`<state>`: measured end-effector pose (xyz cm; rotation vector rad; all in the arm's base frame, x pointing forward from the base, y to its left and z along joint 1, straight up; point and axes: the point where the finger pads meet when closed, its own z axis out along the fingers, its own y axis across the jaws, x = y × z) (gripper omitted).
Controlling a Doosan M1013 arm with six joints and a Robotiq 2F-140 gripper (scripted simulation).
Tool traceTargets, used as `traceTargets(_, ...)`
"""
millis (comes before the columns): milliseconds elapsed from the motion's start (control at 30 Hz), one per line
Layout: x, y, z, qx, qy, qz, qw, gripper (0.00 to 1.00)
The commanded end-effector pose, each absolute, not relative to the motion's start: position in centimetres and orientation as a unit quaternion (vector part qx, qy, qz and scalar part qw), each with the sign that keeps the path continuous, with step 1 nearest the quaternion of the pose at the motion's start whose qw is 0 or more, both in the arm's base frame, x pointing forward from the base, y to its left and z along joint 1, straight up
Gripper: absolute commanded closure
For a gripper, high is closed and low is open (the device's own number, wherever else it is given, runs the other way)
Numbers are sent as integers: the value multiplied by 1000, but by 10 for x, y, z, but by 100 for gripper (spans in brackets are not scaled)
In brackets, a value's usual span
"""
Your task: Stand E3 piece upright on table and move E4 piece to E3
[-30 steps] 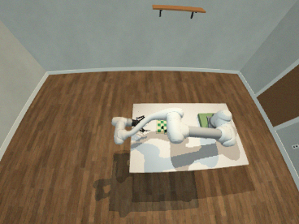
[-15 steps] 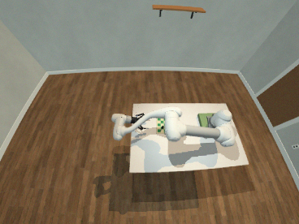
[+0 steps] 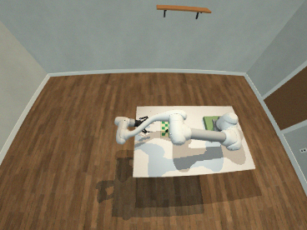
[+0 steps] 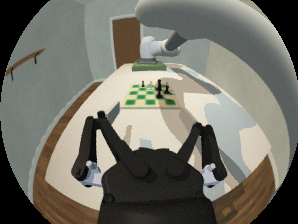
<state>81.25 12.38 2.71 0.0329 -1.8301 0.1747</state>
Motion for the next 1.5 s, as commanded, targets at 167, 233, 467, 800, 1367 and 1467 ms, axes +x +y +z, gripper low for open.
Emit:
traceTargets(167,813,124,27,14,-792,75,606,0)
traceTargets(233,813,124,27,14,-792,75,606,0)
traceTargets(467,813,124,27,14,-792,75,606,0)
traceTargets(800,813,124,33,14,-792,76,606,0)
traceTargets(1367,813,124,114,14,-792,76,606,0)
traceTargets(1467,813,124,116,14,-792,76,606,0)
